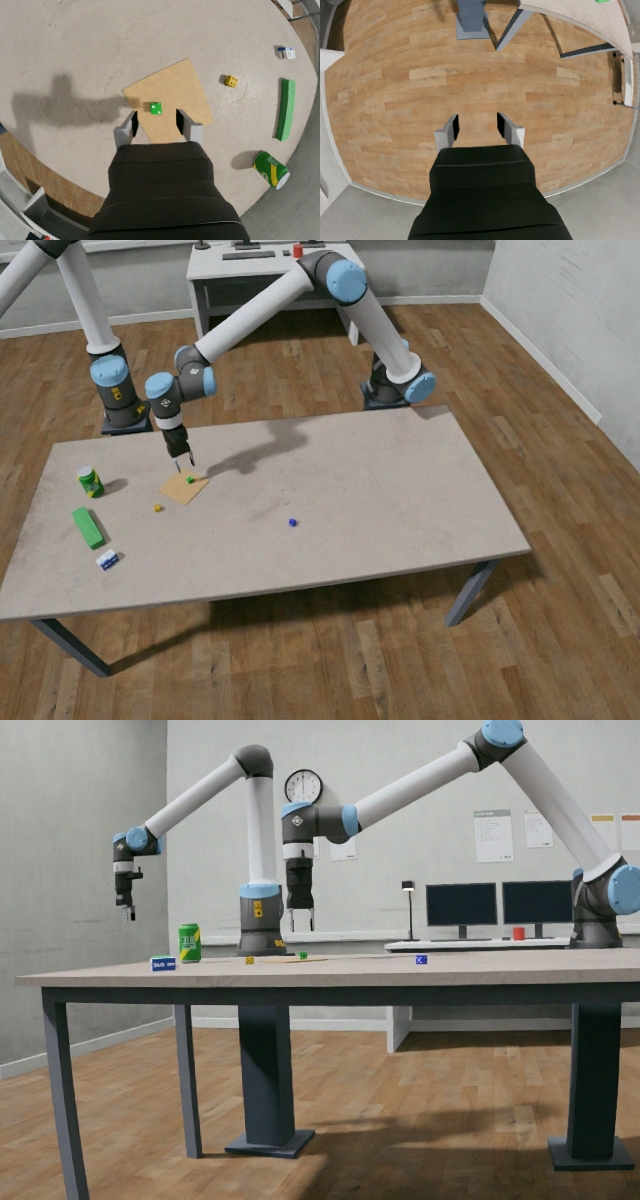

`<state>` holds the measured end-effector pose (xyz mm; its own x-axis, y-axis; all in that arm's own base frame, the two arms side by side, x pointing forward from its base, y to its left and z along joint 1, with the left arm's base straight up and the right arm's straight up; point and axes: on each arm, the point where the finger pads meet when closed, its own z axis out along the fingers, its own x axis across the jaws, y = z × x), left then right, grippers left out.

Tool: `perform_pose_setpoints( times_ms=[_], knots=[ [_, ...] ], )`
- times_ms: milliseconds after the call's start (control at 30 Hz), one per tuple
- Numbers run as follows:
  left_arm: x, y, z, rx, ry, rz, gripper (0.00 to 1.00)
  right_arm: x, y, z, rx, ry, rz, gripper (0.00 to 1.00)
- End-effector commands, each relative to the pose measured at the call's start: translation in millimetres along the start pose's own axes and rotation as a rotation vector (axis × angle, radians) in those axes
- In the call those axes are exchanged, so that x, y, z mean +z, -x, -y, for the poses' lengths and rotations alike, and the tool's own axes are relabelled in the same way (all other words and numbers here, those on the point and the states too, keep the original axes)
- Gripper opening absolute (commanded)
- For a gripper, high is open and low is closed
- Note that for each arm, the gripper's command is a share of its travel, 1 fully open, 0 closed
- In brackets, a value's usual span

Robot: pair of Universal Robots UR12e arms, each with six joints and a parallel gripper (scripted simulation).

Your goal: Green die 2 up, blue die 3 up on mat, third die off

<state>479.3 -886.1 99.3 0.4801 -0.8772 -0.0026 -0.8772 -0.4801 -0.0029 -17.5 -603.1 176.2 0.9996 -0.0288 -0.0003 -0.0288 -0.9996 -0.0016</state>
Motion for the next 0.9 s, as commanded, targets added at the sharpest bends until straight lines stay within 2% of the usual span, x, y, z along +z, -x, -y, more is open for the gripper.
perform_pose_setpoints(
  times_ms=[0,633,700,867],
  knots=[
    [-1.8,-0.8,-0.2,0.0,0.003,-0.003,1.0,-0.8,-0.2,-0.6,0.0,0.002,0.0,1.0],
    [-1.8,-0.4,1.5,-0.002,0.003,-0.003,1.0,-0.8,-0.2,-0.6,0.0,0.002,0.0,1.0],
    [-1.8,2.0,11.4,-0.014,0.003,-0.003,1.0,-0.8,-0.2,-0.6,0.0,0.002,0.0,1.0],
    [-1.6,17.1,64.4,-0.081,0.003,-0.002,1.0,-0.8,-0.2,-0.6,0.0,0.002,0.0,1.0]
  ],
)
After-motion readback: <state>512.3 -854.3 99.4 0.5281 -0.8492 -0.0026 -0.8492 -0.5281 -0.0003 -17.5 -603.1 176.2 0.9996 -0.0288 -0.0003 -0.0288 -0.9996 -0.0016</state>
